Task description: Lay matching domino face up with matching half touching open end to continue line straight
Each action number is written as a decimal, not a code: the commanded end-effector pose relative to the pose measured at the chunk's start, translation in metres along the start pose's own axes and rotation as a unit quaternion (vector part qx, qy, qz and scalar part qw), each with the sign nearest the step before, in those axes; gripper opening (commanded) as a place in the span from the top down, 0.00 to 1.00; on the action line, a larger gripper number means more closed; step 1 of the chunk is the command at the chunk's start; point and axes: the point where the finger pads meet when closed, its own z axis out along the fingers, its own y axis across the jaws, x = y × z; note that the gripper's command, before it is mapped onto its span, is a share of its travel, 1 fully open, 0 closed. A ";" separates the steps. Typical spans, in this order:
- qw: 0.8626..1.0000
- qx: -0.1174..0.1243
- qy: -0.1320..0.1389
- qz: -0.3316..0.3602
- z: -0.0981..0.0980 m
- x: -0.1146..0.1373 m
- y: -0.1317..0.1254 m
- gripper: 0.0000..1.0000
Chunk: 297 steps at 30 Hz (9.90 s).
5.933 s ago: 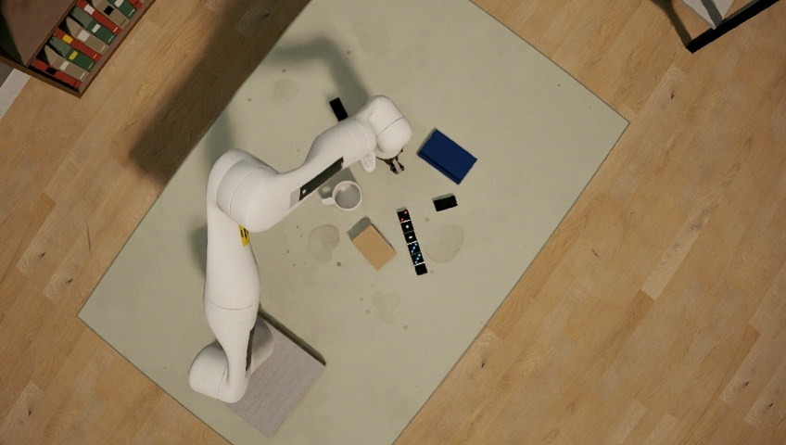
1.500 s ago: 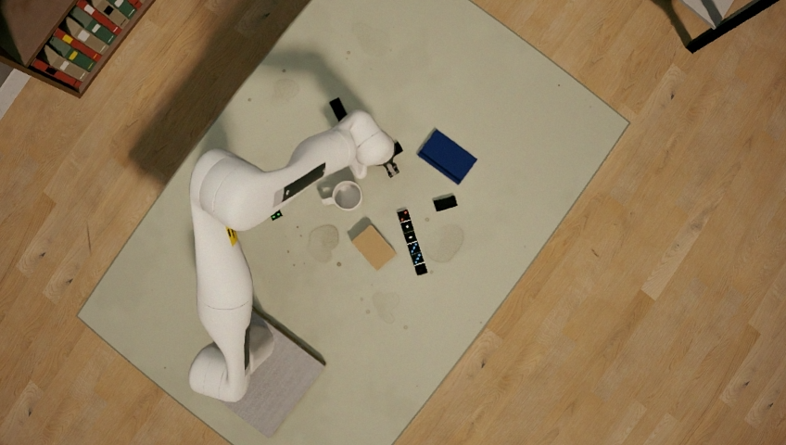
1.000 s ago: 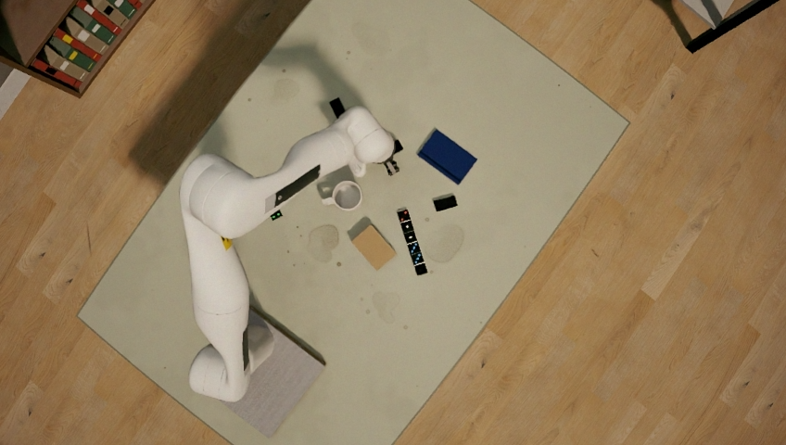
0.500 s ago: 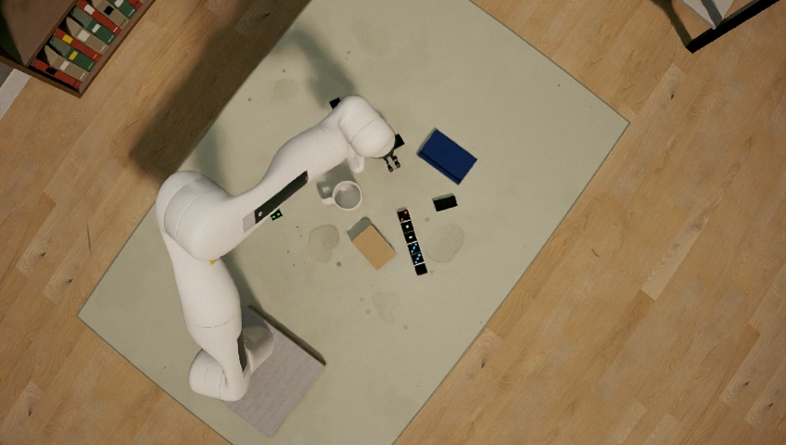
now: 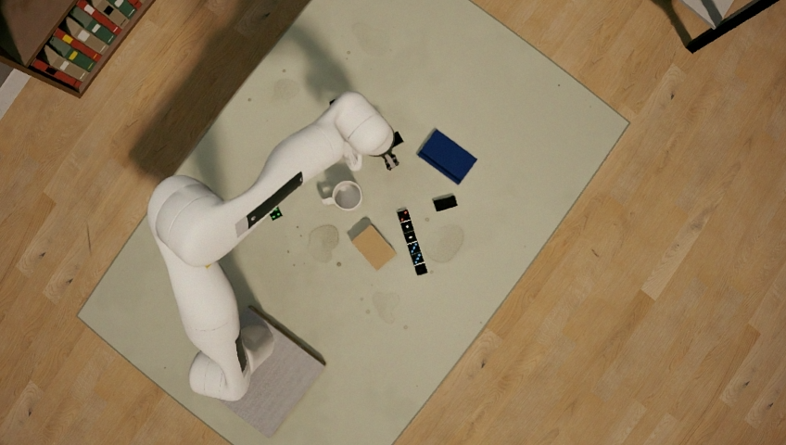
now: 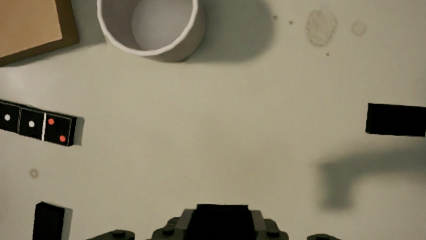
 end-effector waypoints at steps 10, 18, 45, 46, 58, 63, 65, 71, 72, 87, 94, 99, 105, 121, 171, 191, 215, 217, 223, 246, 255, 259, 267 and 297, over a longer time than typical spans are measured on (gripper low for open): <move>1.000 -0.001 0.000 0.000 -0.017 0.117 0.090 0.69; 1.000 -0.001 -0.001 0.000 -0.025 0.172 0.115 0.69; 0.991 0.079 0.009 -0.108 -0.026 0.173 0.114 0.69; 0.989 0.088 0.011 -0.121 -0.026 0.173 0.115 0.69; 0.927 0.221 0.029 -0.303 -0.026 0.173 0.116 0.69; 0.855 0.304 0.040 -0.419 -0.026 0.173 0.117 0.69; 0.838 0.320 0.041 -0.440 -0.026 0.172 0.117 0.69; 0.716 0.409 0.054 -0.562 -0.026 0.172 0.118 0.69; 0.693 0.423 0.056 -0.581 -0.026 0.172 0.119 0.69; 0.312 0.557 0.075 -0.766 -0.026 0.172 0.120 0.69; 0.178 0.576 0.078 -0.794 -0.025 0.172 0.121 0.69; 0.130 0.581 0.078 -0.800 -0.025 0.172 0.121 0.69; 0.096 0.583 0.079 -0.803 -0.025 0.172 0.121 0.69; 0.082 0.583 0.079 -0.804 -0.025 0.173 0.121 0.69; 0.082 0.584 0.078 -0.804 0.042 0.181 0.120 0.69; 0.082 0.584 0.078 -0.804 0.070 0.184 0.120 0.69; 0.082 0.584 0.078 -0.804 0.070 0.184 0.120 0.69; 0.082 0.584 0.078 -0.804 0.070 0.184 0.120 0.51; 0.082 0.584 0.078 -0.804 0.070 0.184 0.120 0.51; 0.082 0.584 0.078 -0.804 0.070 0.184 0.120 0.51; 0.082 0.584 0.078 -0.804 0.061 0.192 0.122 0.51; 0.082 0.584 0.078 -0.804 0.049 0.203 0.125 0.51; 0.082 0.584 0.078 -0.804 0.022 0.226 0.131 0.51; 0.082 0.584 0.078 -0.804 0.007 0.226 0.132 0.51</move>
